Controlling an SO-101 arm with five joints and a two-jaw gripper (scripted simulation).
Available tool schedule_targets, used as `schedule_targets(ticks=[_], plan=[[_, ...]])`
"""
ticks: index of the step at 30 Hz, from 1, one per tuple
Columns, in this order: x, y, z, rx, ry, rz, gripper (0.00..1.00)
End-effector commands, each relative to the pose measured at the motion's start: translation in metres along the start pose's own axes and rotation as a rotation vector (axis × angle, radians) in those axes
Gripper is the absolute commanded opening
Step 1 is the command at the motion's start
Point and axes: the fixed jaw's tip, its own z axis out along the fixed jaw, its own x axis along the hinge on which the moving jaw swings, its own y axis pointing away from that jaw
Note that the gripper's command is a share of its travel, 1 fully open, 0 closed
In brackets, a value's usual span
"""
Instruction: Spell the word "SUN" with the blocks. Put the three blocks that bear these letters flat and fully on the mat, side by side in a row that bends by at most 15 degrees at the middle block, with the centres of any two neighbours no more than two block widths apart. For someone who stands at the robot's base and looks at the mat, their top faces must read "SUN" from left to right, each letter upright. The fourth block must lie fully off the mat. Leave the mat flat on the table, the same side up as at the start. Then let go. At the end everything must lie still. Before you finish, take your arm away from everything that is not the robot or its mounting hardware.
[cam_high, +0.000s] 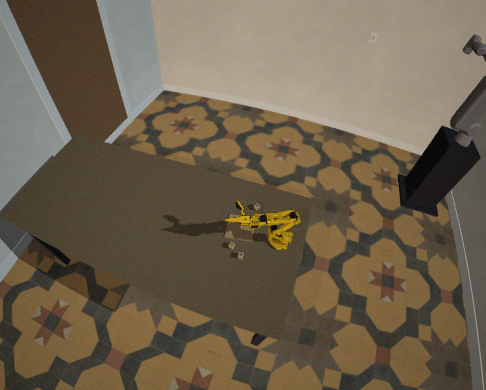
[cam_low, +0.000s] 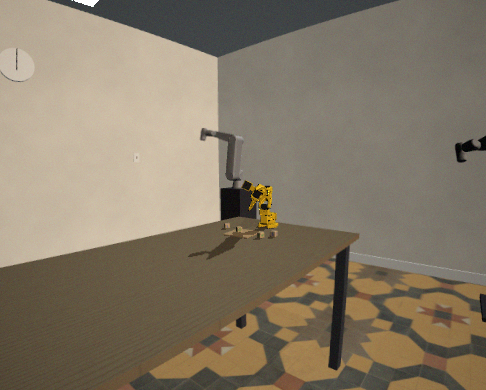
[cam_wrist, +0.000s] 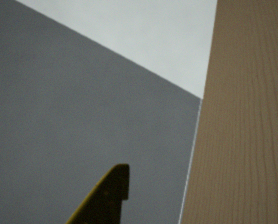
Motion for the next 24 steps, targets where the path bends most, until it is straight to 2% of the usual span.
schedule_targets(ticks=[1, 7, 16, 24], plan=[[-0.01, 0.019, -0.003, -0.072, -0.037, 0.001, 1.0], [-0.01, 0.018, -0.003, -0.068, -0.037, -0.003, 1.0], [-0.011, 0.01, -0.002, -0.001, -0.028, -0.061, 1.0], [-0.012, 0.009, -0.002, 0.008, -0.027, -0.068, 1.0]])
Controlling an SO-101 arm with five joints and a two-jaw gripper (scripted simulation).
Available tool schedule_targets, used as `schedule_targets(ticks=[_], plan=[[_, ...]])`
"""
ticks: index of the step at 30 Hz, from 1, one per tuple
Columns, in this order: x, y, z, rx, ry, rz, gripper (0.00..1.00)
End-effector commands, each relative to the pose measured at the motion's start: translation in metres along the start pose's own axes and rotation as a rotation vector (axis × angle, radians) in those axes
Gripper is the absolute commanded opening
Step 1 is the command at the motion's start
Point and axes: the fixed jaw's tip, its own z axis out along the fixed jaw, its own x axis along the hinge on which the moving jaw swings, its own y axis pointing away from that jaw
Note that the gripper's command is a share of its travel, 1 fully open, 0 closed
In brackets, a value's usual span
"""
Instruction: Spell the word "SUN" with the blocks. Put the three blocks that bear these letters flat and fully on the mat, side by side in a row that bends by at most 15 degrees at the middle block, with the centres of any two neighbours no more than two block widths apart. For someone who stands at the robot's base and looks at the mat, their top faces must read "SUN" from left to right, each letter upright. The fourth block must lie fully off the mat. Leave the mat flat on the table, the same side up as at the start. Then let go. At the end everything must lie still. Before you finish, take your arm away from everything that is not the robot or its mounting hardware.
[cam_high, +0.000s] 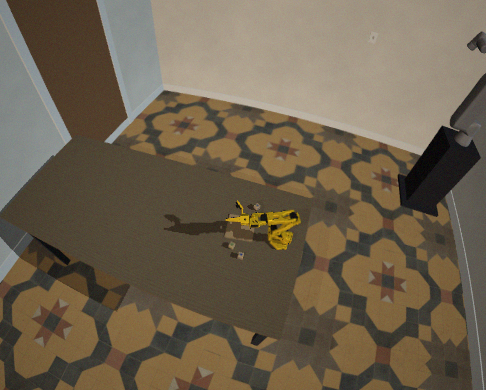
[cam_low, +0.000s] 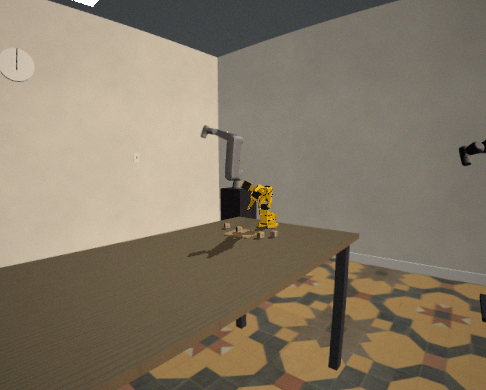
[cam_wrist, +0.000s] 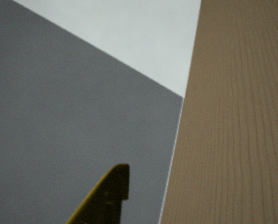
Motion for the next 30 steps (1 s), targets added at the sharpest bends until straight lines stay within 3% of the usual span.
schedule_targets(ticks=[1, 8, 17, 30], plan=[[-0.011, 0.015, -0.002, -0.05, -0.038, -0.013, 1.0], [-0.012, 0.008, -0.002, 0.007, -0.028, -0.061, 1.0], [-0.012, 0.006, -0.001, 0.021, -0.025, -0.073, 1.0], [-0.014, -0.003, -0.002, 0.091, -0.007, -0.13, 1.0]])
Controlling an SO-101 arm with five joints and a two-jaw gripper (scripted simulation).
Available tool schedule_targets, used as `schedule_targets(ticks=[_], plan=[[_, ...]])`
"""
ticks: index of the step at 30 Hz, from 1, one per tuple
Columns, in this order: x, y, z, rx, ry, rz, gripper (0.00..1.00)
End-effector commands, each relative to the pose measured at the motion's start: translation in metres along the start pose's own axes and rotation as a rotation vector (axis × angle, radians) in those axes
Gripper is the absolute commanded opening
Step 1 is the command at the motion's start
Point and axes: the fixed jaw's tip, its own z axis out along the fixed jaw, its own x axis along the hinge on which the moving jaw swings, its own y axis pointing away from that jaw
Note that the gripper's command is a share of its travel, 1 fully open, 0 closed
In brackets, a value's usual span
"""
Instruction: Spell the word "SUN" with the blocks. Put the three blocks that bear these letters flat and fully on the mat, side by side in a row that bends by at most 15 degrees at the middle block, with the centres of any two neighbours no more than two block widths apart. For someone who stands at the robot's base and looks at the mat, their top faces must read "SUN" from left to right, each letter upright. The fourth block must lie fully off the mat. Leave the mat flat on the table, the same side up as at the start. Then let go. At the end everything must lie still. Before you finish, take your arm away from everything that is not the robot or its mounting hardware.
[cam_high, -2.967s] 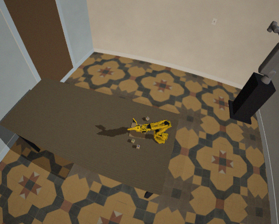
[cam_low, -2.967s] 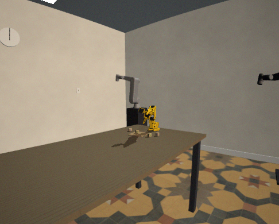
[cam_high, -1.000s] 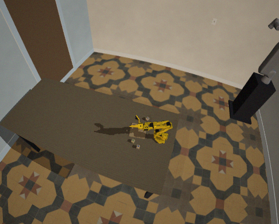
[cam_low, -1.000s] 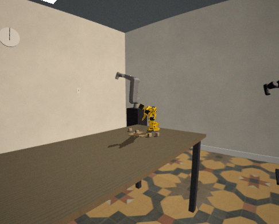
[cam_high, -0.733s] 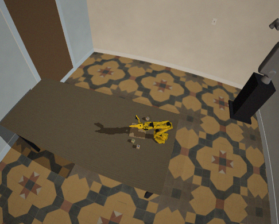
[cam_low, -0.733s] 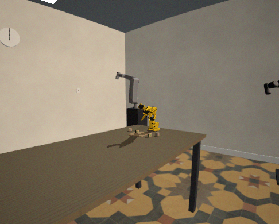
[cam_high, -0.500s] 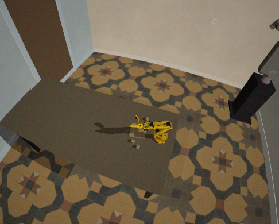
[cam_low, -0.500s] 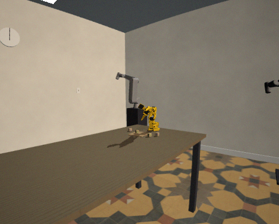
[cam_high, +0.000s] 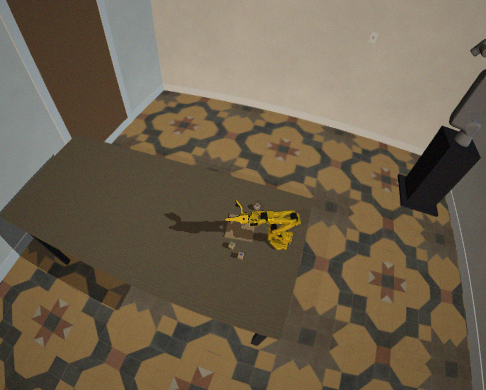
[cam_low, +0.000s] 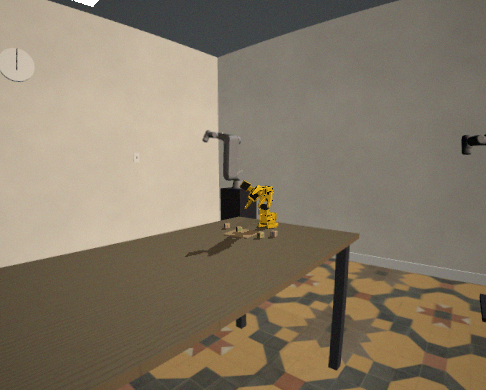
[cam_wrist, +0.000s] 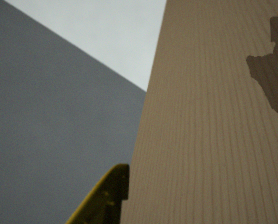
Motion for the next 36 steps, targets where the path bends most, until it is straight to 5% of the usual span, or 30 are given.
schedule_targets(ticks=[1, 36], plan=[[-0.013, 0.014, -0.004, -0.047, -0.044, -0.01, 1.0], [-0.013, -0.006, -0.005, 0.098, 0.008, -0.128, 1.0]])
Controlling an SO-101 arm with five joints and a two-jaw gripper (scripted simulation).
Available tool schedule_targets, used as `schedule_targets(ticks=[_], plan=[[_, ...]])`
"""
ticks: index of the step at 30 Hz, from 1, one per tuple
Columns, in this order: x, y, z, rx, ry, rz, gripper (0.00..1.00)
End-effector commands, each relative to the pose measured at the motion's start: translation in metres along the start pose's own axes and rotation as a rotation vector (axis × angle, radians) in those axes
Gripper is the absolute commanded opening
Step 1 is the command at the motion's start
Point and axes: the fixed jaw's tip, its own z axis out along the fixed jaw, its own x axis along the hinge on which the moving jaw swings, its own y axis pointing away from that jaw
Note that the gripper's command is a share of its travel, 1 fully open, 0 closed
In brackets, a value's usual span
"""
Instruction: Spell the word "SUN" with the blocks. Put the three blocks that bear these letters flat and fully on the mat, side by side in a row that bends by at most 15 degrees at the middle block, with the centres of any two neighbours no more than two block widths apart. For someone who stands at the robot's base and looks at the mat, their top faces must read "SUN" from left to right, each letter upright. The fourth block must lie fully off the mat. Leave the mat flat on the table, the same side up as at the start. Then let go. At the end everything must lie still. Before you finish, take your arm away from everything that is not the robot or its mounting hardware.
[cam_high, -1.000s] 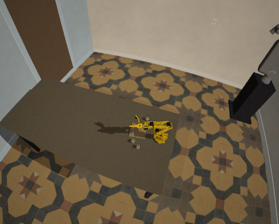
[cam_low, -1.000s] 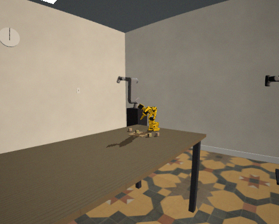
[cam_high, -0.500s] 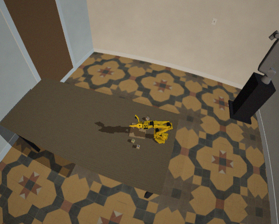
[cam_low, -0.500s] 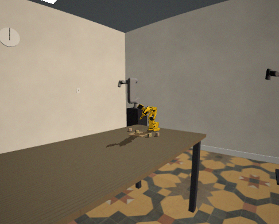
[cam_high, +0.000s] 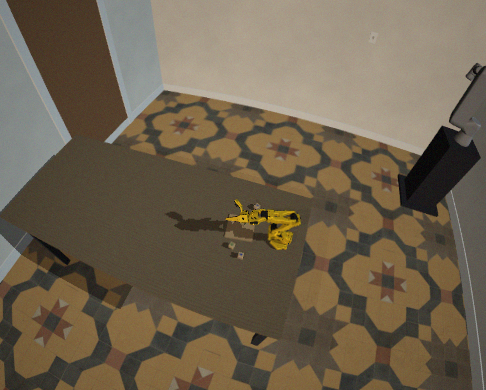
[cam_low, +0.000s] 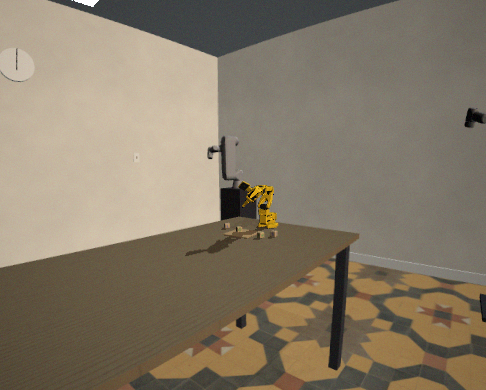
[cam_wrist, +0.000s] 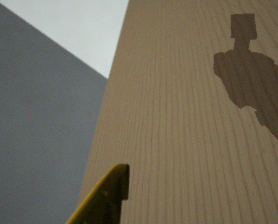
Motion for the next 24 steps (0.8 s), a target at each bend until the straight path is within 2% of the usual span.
schedule_targets(ticks=[1, 10, 19, 24], plan=[[-0.014, 0.012, -0.005, -0.043, -0.05, -0.008, 1.0], [-0.012, 0.003, -0.006, 0.017, -0.022, -0.056, 1.0], [-0.012, 0.001, -0.006, 0.029, -0.016, -0.066, 1.0], [-0.011, -0.004, -0.007, 0.063, 0.003, -0.093, 1.0]])
